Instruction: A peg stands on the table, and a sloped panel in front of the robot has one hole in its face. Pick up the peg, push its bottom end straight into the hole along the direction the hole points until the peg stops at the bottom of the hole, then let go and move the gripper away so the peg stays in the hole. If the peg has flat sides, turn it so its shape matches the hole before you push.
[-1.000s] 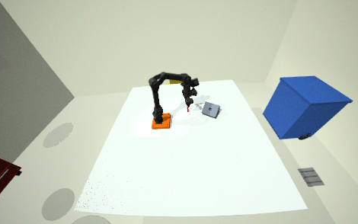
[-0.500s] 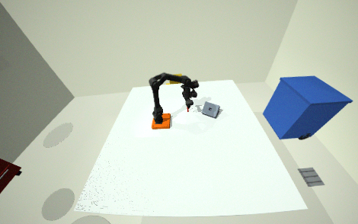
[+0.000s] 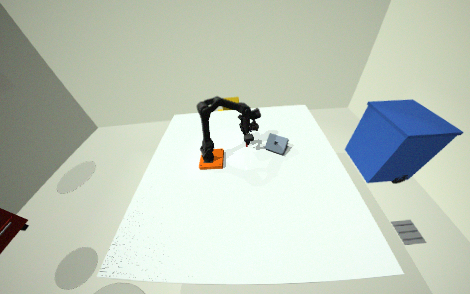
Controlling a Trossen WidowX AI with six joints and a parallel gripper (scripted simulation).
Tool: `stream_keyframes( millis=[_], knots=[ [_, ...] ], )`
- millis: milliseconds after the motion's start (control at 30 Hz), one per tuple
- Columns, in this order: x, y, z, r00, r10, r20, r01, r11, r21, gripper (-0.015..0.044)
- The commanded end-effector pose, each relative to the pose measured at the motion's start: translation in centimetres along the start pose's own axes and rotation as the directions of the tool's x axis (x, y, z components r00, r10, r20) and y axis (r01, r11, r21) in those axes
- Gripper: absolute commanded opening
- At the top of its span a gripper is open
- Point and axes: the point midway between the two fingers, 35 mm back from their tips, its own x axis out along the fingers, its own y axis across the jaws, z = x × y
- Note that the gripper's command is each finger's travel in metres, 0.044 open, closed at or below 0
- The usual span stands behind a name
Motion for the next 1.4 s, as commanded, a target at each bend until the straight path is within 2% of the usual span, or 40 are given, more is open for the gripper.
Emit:
stream_keyframes(
  millis=[0, 300, 800, 1033, 1367],
  knots=[
    [0.9, 0.0, -0.1, 1.000, 0.001, -0.010, -0.001, 1.000, -0.004, 0.0440],
    [1.7, 0.0, -0.2, 1.000, 0.001, -0.010, -0.001, 1.000, -0.004, 0.0440],
    [1.4, 0.0, -0.2, 1.000, -0.001, -0.004, 0.001, 1.000, 0.000, 0.0046],
    [1.4, 0.0, -0.2, 1.000, -0.001, -0.004, 0.001, 1.000, 0.000, 0.0000],
    [-1.5, 0.0, 0.1, 1.000, 0.000, -0.006, 0.000, 1.000, -0.001, 0.0000]
  ],
)
